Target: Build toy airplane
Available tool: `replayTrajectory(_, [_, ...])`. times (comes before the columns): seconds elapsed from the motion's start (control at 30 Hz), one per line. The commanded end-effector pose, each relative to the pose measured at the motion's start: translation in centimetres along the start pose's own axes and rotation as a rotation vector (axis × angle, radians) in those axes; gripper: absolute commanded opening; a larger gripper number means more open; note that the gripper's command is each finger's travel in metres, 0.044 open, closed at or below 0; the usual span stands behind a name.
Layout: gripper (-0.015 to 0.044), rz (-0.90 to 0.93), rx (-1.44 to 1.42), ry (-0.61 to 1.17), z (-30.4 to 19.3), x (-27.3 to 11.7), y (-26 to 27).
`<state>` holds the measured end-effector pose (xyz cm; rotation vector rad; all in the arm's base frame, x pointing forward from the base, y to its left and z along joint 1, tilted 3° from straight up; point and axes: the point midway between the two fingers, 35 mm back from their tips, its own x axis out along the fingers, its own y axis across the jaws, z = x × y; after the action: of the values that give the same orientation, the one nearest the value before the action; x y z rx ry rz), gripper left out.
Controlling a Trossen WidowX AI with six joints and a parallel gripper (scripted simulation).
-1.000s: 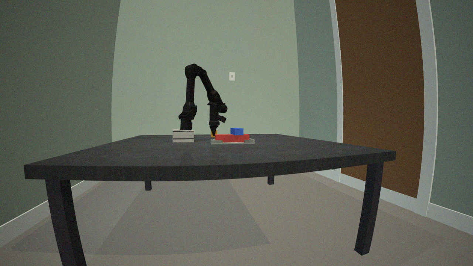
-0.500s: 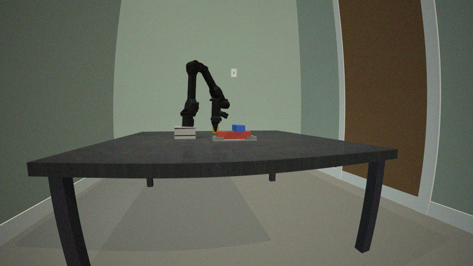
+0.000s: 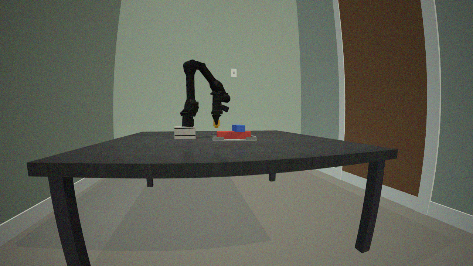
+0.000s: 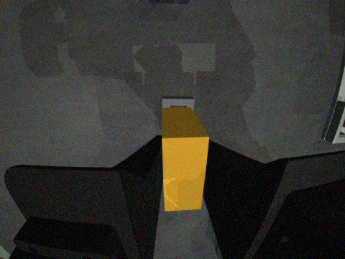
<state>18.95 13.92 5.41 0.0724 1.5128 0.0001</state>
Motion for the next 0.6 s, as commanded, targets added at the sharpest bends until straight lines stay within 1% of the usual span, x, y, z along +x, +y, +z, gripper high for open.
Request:
replayTrajectory(0.0, [0.0,0.0,0.004,-0.01,0.2,-1.6,0.2])
replayTrajectory(0.57, [0.0,-0.009,0.02,-0.011,-0.3,-6.9,-0.1])
